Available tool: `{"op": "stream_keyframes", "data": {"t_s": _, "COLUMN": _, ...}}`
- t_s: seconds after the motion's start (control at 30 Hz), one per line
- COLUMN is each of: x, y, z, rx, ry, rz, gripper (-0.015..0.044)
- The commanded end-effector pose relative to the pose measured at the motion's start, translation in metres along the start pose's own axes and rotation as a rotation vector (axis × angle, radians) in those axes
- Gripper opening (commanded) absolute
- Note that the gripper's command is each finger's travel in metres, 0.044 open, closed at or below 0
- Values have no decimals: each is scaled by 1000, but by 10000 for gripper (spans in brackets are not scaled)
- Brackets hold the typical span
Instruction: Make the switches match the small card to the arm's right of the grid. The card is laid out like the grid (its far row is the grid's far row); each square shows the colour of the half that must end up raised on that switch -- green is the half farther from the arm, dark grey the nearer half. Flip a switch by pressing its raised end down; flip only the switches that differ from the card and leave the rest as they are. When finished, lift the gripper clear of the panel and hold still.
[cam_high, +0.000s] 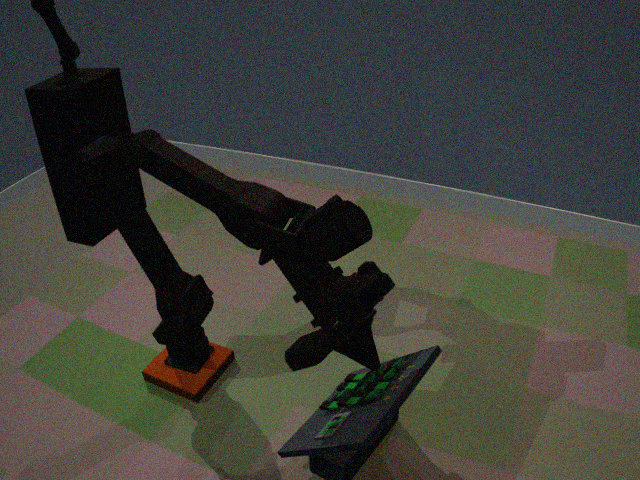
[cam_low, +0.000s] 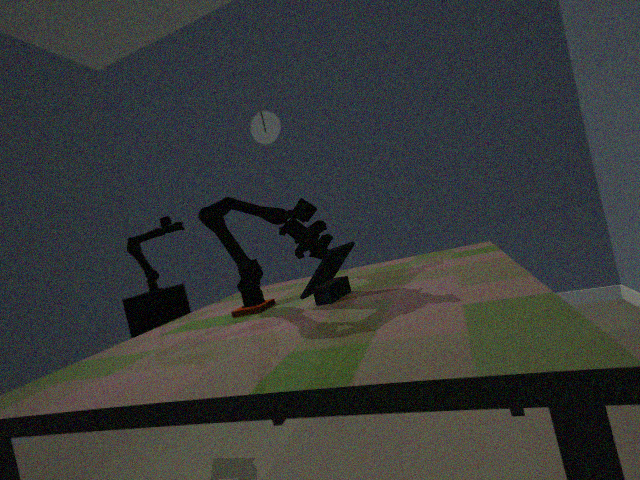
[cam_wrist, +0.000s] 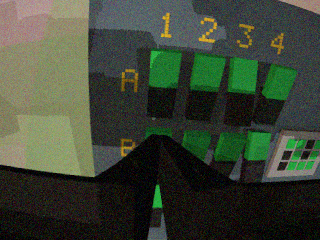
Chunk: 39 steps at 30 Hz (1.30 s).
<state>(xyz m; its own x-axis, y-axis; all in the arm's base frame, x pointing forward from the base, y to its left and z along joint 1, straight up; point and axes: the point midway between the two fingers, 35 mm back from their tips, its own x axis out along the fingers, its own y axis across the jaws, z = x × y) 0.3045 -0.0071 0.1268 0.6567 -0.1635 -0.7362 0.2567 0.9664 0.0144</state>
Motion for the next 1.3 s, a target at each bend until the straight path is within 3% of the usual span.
{"op": "stream_keyframes", "data": {"t_s": 0.0, "x": 1, "y": 0, "z": -1, "rx": -5, "ry": 3, "rz": 2, "gripper": 0}}
{"op": "stream_keyframes", "data": {"t_s": 0.63, "x": 4, "y": 0, "z": -1, "rx": -5, "ry": 3, "rz": 2, "gripper": 0}}
{"op": "stream_keyframes", "data": {"t_s": 0.87, "x": -59, "y": 0, "z": -3, "rx": -4, "ry": -19, "rz": 2, "gripper": 0}}
{"op": "stream_keyframes", "data": {"t_s": 1.27, "x": -62, "y": -41, "z": -3, "rx": -7, "ry": -20, "rz": -1, "gripper": 0}}
